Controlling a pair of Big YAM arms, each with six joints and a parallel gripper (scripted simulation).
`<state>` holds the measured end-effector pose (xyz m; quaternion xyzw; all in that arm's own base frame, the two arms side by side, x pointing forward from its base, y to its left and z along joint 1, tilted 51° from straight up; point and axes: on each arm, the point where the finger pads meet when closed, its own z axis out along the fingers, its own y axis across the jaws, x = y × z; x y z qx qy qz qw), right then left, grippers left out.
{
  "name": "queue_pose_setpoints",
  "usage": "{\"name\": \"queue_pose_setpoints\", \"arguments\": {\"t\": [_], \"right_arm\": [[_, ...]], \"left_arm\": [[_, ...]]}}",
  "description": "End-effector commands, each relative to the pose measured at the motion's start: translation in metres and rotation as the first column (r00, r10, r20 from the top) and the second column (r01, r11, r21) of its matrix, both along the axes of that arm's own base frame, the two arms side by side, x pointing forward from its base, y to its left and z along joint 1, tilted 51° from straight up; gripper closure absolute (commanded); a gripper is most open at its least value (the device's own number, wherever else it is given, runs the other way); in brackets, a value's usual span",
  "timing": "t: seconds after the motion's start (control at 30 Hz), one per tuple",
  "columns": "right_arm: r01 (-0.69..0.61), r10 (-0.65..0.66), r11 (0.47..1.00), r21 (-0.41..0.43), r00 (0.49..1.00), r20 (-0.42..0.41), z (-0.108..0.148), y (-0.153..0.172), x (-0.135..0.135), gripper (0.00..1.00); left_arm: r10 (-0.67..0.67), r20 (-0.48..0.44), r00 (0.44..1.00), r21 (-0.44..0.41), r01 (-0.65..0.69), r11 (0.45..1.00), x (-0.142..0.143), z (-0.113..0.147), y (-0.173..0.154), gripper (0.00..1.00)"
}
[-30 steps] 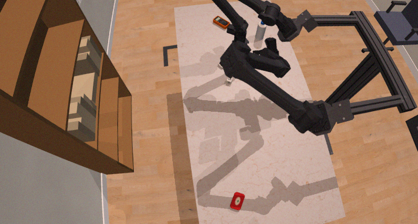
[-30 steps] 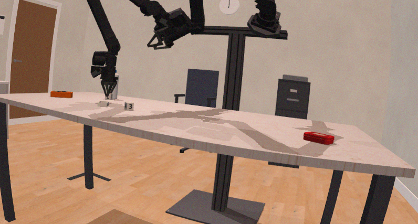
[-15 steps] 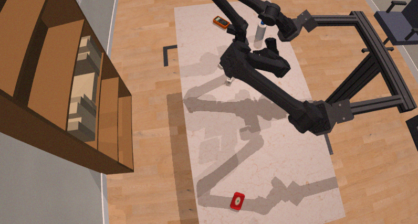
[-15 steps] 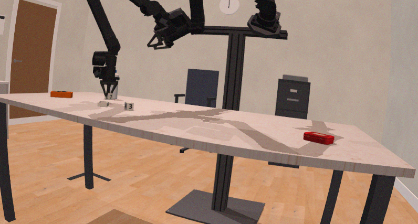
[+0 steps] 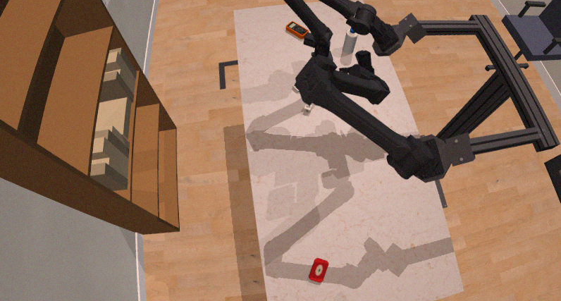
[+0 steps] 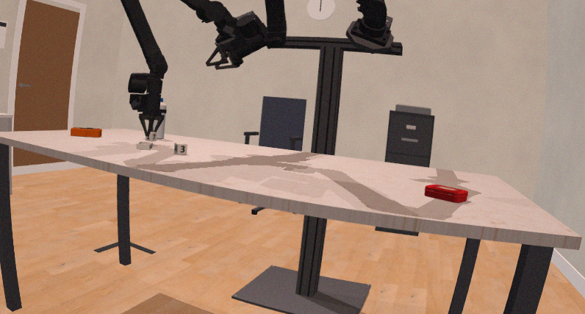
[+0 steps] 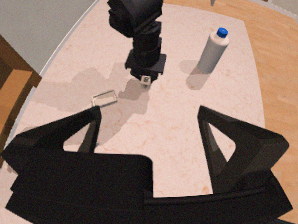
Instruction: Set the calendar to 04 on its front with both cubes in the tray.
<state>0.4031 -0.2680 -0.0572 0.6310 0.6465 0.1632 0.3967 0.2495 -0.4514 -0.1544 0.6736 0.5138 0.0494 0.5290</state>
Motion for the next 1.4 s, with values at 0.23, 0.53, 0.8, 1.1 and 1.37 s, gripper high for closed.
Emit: {"name": "queue_pose_setpoints", "arguments": {"t": [0.23, 0.53, 0.8, 1.1, 1.37], "right_arm": [[-0.001, 0.001, 1.0, 0.012, 1.0, 0.0, -0.008, 0.004, 0.005, 0.74], [0.0, 0.0, 1.0, 0.008, 1.0, 0.006, -0.009, 0.001, 0.011, 0.74], [0.003, -0.003, 1.0, 0.017, 1.0, -0.007, -0.014, 0.003, 0.005, 0.74], [0.002, -0.002, 1.0, 0.018, 1.0, -0.009, -0.008, 0.005, 0.003, 0.46], [0.005, -0.004, 1.0, 0.028, 0.999, -0.032, 0.0, 0.014, -0.007, 0.45]], "left_arm": [[-0.001, 0.005, 1.0, -0.019, 0.001, 1.0, 0.001, 0.007, -0.006, 0.0], [-0.001, 0.005, 1.0, -0.019, 0.001, 1.0, 0.001, 0.007, -0.006, 0.0], [-0.001, 0.005, 1.0, -0.019, 0.001, 1.0, 0.001, 0.007, -0.006, 0.0], [-0.001, 0.005, 1.0, -0.019, 0.001, 1.0, 0.001, 0.007, -0.006, 0.0], [-0.001, 0.005, 1.0, -0.019, 0.001, 1.0, 0.001, 0.007, -0.006, 0.0]]}}
